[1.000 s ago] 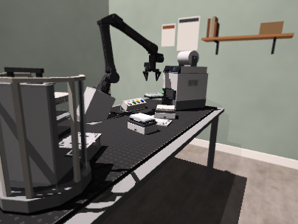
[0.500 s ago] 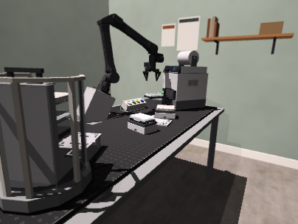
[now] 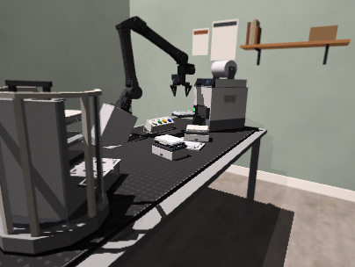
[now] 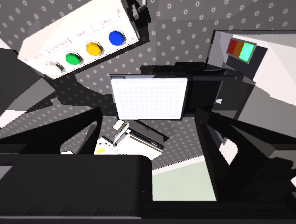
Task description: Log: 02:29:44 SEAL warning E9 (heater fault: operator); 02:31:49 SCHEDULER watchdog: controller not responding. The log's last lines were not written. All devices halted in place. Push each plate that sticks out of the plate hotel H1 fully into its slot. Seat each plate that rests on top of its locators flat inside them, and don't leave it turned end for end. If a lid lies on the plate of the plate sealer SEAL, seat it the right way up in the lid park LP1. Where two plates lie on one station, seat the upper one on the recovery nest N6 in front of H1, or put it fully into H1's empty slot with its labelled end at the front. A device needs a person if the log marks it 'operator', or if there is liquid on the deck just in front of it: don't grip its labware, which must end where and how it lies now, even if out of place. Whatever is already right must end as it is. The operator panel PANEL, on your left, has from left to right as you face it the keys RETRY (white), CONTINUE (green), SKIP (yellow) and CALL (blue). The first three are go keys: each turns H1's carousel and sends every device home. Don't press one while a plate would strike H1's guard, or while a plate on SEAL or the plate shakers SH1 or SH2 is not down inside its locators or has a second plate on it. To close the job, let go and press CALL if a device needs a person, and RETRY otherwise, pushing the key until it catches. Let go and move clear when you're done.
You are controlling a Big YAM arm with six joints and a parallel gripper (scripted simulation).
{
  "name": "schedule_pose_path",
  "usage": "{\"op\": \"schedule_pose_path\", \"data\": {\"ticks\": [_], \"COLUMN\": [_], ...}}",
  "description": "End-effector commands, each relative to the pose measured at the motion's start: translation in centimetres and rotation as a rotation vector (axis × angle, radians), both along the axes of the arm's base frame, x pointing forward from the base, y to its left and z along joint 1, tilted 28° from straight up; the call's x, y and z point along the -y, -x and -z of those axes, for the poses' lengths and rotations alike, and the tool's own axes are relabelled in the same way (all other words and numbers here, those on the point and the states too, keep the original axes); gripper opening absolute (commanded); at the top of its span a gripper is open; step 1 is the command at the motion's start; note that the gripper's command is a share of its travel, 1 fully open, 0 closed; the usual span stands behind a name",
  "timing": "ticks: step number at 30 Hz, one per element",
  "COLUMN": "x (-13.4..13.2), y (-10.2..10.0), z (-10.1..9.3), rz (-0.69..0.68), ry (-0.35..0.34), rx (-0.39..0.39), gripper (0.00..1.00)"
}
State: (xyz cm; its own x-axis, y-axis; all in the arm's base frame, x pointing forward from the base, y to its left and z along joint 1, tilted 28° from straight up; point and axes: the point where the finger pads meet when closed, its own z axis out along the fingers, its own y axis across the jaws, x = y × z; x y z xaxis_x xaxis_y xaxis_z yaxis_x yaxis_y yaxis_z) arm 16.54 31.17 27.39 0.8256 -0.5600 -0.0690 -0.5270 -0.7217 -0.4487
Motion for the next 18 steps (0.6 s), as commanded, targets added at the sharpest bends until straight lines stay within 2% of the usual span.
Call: {"op": "schedule_pose_path", "data": {"ticks": [1, 5, 10, 13, 15, 16, 17, 18], "x": [0.2, 0.2, -0.7, -1.0, -1.0, -1.9, -1.4, -1.4], "y": [-0.3, -0.3, -0.6, -0.8, -0.8, -1.2, -0.9, -0.9], "z": [-1.9, -1.9, 1.1, 1.8, 1.8, 0.2, 2.1, 2.6], "rz": [-0.002, -0.002, -0.002, -0.002, -0.002, -0.003, -0.003, -0.003], "ry": [-0.049, -0.049, -0.01, -0.01, -0.01, -0.044, -0.014, -0.011], "rx": [0.03, 0.03, 0.008, 0.007, 0.007, 0.026, 0.009, 0.007], "gripper": [1.0, 1.0, 1.0, 1.0, 1.0, 1.0, 1.0, 1.0]}}
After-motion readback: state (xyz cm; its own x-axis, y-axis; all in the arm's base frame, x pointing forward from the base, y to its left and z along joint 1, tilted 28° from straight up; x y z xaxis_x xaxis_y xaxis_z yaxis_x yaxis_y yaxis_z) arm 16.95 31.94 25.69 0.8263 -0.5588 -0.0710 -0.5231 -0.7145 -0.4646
